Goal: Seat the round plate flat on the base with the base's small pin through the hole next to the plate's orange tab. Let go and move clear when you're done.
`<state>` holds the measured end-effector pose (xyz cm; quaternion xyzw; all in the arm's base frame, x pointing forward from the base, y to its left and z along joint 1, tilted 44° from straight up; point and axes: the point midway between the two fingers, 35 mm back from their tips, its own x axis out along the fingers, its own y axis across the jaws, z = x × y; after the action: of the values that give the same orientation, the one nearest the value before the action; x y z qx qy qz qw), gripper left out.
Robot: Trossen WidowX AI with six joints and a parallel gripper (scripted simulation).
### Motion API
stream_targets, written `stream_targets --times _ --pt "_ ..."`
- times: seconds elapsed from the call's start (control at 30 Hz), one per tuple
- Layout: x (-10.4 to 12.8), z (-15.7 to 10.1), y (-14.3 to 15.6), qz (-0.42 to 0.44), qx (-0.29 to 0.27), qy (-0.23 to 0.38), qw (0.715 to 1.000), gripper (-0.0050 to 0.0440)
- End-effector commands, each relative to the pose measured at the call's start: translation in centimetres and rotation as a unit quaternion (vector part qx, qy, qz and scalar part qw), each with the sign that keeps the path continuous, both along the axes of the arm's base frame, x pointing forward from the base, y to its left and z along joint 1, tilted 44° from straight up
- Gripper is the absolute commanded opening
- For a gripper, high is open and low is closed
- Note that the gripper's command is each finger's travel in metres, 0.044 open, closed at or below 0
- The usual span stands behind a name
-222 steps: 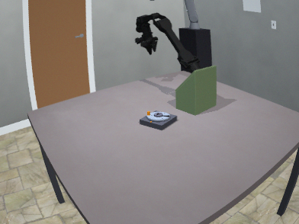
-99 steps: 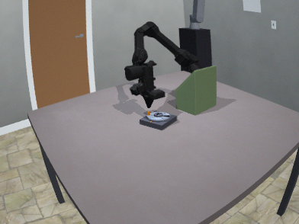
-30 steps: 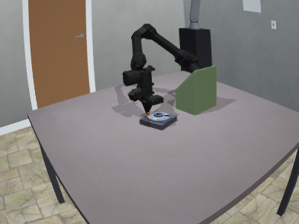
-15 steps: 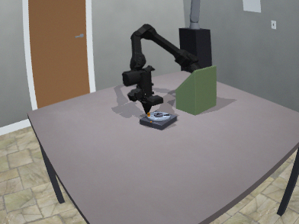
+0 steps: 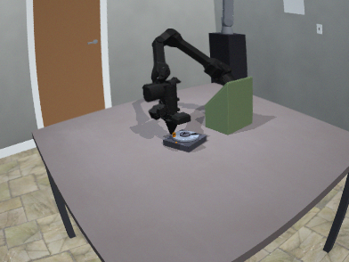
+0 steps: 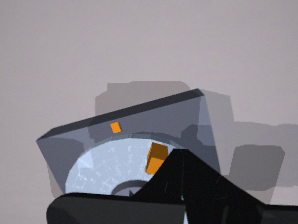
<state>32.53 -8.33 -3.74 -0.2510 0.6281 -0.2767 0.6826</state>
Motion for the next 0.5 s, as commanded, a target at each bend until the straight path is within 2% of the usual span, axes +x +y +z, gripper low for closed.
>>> stream_targets --times 0.0,0.47 --pt "0.55 0.18 0.35 0.002 0.001 -0.007 1.0 -0.005" --pt "0.91 -0.36 1.0 0.002 0.001 -0.007 1.0 -0.005"
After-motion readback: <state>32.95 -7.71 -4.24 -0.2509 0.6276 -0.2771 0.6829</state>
